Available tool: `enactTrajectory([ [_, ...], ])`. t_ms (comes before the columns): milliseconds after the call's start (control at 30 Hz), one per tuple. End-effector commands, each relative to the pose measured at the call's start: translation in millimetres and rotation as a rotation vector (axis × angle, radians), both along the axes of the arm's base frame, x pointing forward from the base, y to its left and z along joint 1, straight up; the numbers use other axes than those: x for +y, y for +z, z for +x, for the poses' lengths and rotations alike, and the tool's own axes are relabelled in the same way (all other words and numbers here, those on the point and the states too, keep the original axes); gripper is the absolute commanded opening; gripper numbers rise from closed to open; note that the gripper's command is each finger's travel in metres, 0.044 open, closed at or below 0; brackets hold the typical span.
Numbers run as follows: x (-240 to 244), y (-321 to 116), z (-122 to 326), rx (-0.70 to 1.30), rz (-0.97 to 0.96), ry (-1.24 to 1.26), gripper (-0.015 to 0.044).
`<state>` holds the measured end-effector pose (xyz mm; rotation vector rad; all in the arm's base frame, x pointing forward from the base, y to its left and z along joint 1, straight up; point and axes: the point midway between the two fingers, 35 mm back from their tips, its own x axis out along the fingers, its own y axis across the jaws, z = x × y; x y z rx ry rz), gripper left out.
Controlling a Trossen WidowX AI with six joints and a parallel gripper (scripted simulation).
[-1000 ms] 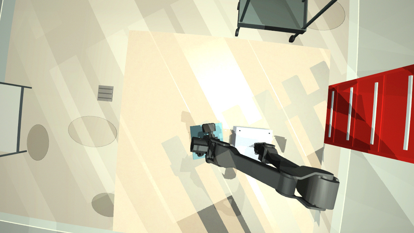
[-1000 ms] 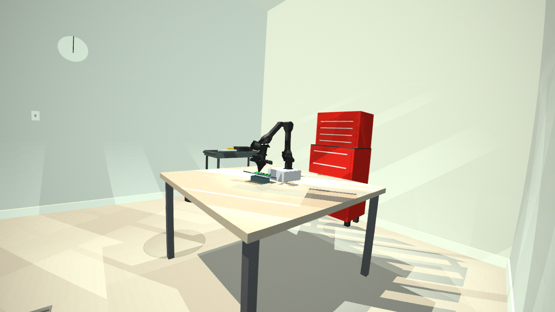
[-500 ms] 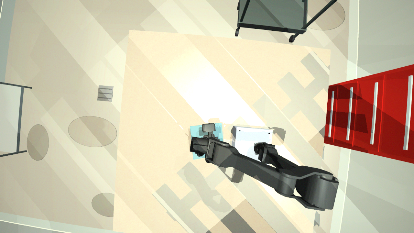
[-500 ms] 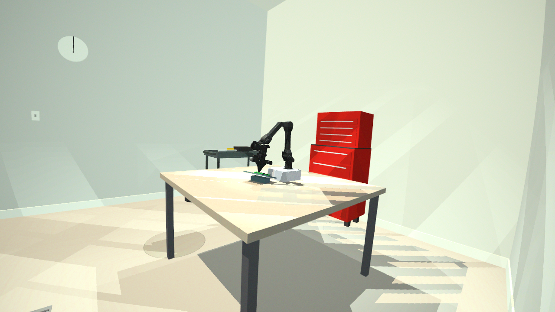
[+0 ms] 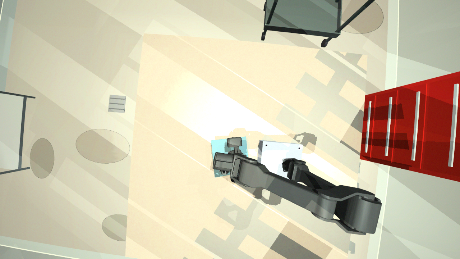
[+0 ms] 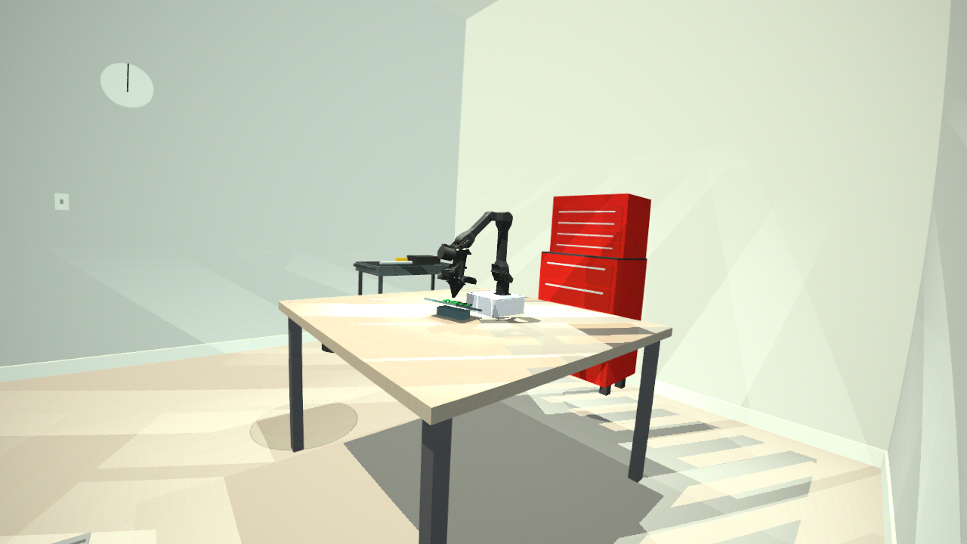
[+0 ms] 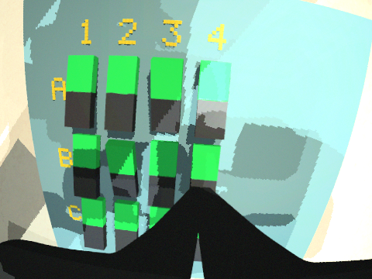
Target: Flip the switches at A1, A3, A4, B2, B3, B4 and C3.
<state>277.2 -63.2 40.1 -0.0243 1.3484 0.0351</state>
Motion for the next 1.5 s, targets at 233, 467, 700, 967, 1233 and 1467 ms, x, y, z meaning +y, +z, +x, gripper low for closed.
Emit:
enactTrajectory([
  [233, 1.0, 46.9, -14.6, -0.052, -0.008, 0.001, 0.0000],
  [467, 17.1, 31.9, -64.3, -0.048, -0.007, 0.001, 0.0000],
  [700, 17.2, -0.4, -56.2, -0.073, -0.006, 0.001, 0.0000],
  [967, 17.3, -8.8, -54.2, -0.075, -0.006, 0.001, 0.0000],
  [1233, 17.4, -15.4, -52.4, -0.075, -0.006, 0.001, 0.0000],
  [1467, 17.4, -25.3, -49.6, -0.075, -0.006, 0.001, 0.0000],
])
